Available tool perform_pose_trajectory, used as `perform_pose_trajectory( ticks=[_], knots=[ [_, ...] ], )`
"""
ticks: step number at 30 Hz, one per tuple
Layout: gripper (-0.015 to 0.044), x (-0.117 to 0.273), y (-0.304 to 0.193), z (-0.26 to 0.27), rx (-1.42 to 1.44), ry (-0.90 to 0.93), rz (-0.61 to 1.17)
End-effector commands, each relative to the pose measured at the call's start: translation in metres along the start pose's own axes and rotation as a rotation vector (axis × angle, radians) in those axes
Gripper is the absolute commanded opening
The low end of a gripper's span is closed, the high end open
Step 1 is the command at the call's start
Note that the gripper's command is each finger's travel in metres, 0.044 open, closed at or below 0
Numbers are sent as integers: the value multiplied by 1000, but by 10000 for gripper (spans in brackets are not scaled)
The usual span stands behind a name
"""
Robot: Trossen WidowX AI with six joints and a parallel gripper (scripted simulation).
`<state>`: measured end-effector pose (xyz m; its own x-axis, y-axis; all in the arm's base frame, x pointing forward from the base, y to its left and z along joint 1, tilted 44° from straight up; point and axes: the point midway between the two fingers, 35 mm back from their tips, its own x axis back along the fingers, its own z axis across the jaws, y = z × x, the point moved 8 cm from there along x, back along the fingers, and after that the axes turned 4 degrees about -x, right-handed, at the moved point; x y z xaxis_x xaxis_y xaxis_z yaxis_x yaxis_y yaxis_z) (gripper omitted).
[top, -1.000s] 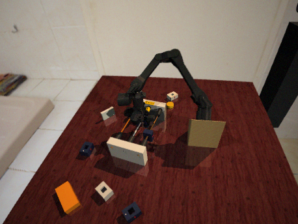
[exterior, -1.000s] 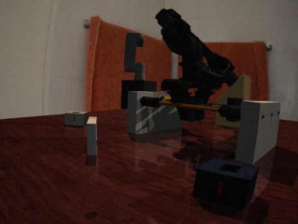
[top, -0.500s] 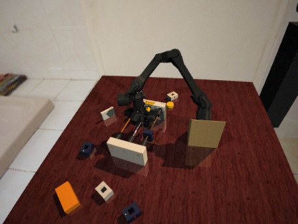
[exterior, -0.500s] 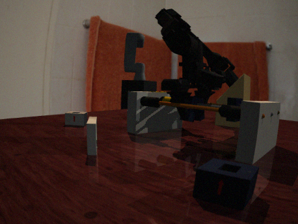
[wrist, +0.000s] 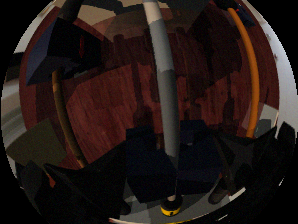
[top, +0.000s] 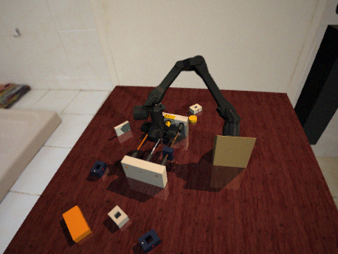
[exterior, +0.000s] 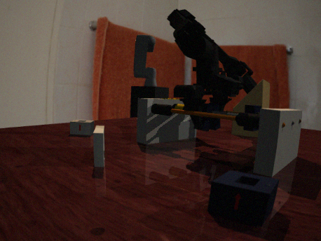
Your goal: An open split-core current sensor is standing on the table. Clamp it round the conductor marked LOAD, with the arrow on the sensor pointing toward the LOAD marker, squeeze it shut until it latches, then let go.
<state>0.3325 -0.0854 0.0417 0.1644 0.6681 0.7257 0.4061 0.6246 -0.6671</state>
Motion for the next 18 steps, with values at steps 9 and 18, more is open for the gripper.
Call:
perform_pose_trajectory(
  ticks=[9, 18],
  knots=[
    [0, 4, 0, 1, 2, -12, 0],
    [0, 17, 0, 5, 9, -54, 0]
  ],
)
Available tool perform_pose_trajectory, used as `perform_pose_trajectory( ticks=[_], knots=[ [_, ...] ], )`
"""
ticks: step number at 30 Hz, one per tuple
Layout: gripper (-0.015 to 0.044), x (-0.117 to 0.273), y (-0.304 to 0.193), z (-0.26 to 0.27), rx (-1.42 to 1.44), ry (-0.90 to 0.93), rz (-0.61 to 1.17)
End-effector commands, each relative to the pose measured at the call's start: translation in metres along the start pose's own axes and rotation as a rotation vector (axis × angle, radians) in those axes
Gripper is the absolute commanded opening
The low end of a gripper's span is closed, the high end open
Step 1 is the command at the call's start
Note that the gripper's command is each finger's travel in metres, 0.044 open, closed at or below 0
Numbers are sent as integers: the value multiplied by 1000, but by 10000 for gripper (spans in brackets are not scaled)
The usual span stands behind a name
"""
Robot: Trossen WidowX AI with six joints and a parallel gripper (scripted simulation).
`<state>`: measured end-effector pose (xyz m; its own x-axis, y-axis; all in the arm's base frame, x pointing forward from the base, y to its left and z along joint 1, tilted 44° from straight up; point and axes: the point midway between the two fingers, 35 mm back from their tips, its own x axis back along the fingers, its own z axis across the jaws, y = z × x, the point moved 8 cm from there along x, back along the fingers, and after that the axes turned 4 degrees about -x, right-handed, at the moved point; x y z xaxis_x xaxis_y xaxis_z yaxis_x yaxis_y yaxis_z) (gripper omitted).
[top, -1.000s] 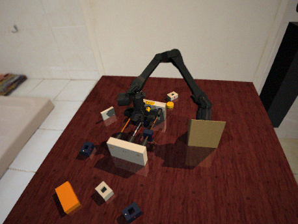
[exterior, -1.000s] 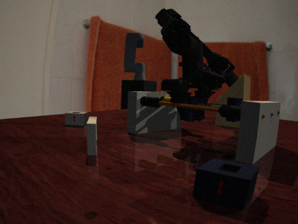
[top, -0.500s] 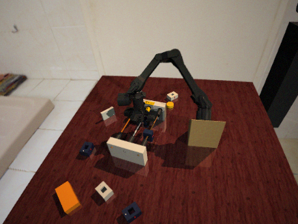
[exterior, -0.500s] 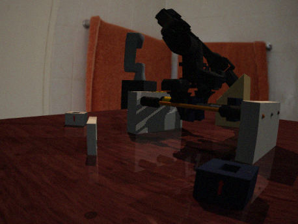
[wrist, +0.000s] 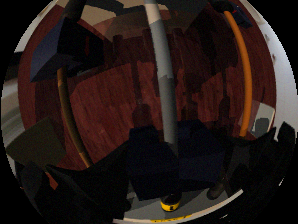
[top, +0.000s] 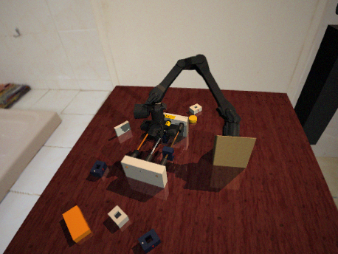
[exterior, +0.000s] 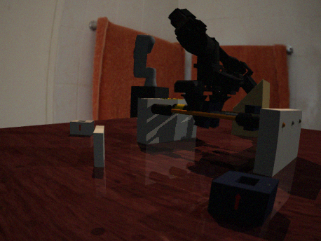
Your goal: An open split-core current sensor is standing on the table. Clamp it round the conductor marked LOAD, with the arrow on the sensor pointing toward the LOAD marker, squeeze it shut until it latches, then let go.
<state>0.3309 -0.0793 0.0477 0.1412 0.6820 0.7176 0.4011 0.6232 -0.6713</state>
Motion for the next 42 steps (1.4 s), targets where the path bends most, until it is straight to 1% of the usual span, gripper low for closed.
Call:
perform_pose_trajectory(
  ticks=[1, 13, 30, 34, 42],
  knots=[
    [0, 9, 1, 2, 5, -28, -5],
    [0, 6, 1, 1, 3, -18, -8],
    [440, 6, 2, 0, 3, -10, -8],
    [335, 6, 1, 1, 5, -17, -6],
    [281, 6, 1, 1, 5, -17, -6]
  ],
)
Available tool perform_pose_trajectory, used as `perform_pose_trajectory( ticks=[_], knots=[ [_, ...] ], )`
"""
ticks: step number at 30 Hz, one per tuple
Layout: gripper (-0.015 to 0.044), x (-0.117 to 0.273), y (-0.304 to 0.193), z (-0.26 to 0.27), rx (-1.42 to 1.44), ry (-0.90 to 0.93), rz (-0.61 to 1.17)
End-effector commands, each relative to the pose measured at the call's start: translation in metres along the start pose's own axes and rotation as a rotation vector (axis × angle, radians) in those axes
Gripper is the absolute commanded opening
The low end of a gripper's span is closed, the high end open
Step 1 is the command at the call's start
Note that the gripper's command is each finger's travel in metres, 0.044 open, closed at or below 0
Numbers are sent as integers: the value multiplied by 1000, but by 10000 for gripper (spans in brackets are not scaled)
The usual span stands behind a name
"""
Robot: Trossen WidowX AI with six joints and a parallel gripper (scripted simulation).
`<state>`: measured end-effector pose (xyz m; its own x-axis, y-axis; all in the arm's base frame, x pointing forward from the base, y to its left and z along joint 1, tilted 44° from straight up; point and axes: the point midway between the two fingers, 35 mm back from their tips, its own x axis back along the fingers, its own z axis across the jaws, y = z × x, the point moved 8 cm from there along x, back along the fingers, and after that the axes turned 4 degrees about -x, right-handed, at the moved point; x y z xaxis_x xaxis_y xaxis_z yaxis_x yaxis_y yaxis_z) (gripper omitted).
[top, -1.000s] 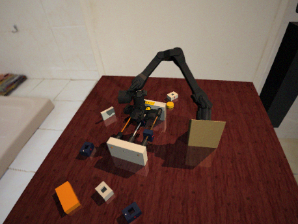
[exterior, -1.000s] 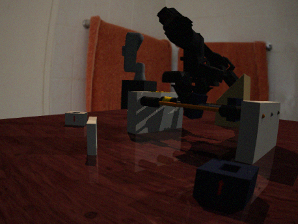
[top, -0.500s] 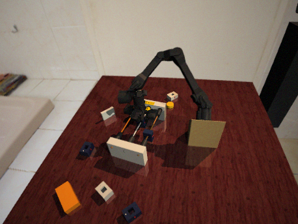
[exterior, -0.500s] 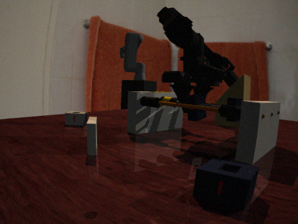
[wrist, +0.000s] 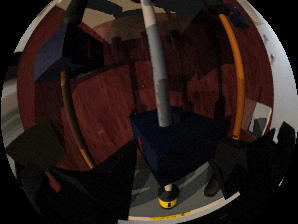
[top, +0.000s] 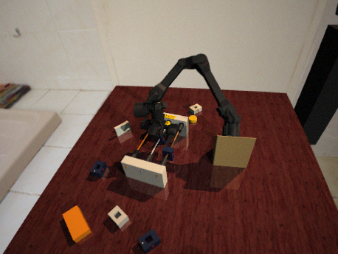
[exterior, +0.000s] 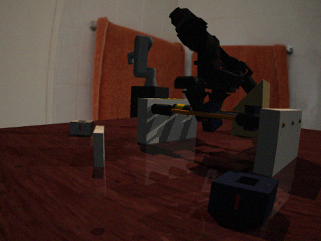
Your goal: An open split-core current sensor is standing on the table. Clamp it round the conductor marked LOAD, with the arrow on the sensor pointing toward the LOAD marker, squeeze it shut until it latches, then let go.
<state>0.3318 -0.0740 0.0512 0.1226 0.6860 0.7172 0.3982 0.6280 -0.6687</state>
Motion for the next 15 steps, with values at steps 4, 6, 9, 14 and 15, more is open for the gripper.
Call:
perform_pose_trajectory(
  ticks=[4, 6, 9, 14, 15],
  knots=[
    [254, 0, 0, 0, 1, 2, -1],
    [241, 0, 0, 0, 1, 2, -1],
    [221, 0, 0, 0, 1, 2, -1],
    [129, 1, 0, 0, 1, -1, -1],
    [103, 2, 0, 1, 1, -2, -1]
  ],
)
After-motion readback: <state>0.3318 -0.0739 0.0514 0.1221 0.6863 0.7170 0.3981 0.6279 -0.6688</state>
